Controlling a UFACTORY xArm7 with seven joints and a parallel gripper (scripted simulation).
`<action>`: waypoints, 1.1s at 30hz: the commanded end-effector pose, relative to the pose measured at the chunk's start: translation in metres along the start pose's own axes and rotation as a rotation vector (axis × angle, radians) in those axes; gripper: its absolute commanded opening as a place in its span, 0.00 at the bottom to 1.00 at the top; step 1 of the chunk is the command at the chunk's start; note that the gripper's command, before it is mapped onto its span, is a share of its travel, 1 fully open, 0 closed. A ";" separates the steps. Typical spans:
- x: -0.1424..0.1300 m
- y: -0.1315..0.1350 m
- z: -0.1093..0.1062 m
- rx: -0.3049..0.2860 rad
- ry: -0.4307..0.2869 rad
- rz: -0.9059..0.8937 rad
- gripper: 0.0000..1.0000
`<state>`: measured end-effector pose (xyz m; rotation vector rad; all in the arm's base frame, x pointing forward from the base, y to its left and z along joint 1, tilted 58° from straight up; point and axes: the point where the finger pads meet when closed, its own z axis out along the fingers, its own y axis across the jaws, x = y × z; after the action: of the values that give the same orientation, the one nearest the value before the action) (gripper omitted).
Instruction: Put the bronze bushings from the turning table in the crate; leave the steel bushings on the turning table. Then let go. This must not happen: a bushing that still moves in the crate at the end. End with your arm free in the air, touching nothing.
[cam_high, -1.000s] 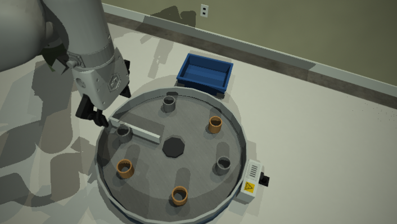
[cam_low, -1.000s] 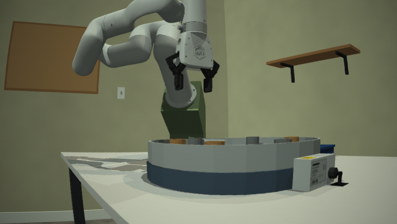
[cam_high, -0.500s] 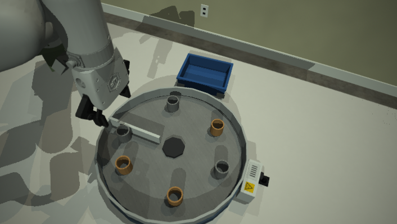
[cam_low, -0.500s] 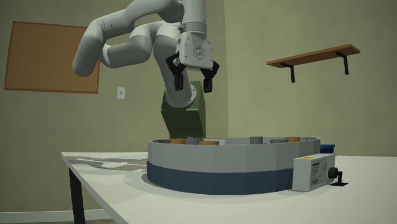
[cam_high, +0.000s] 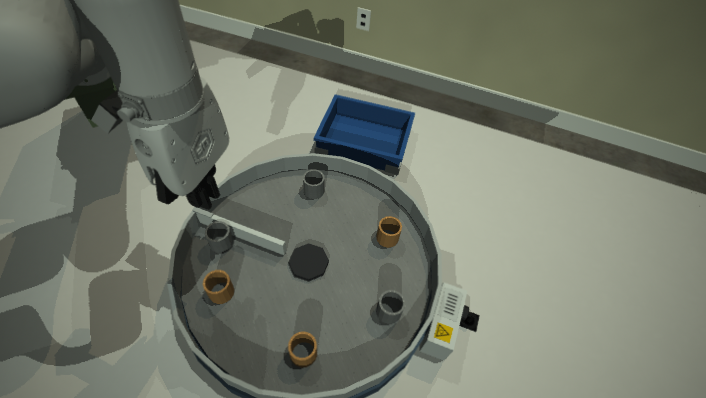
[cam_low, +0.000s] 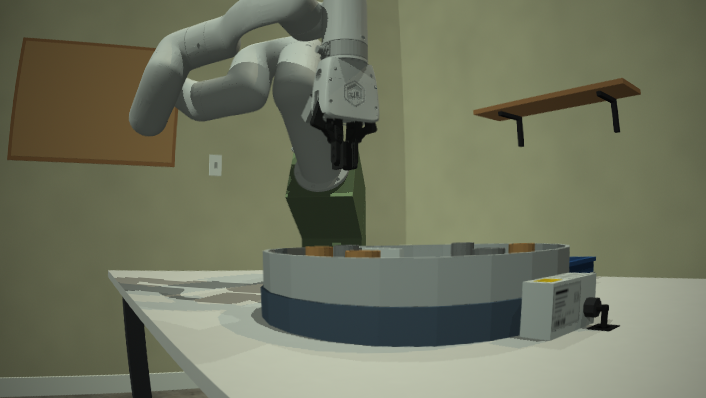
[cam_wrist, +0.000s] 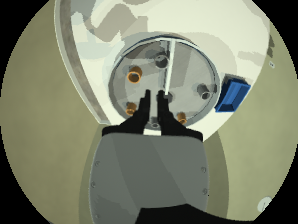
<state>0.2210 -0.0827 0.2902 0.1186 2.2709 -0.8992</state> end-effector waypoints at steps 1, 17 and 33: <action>-0.001 0.000 -0.001 0.000 -0.001 0.001 0.12; -0.001 0.000 -0.001 0.000 -0.001 0.001 0.12; -0.001 0.000 -0.001 0.000 -0.001 0.001 0.16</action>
<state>0.2210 -0.0827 0.2902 0.1186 2.2709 -0.8992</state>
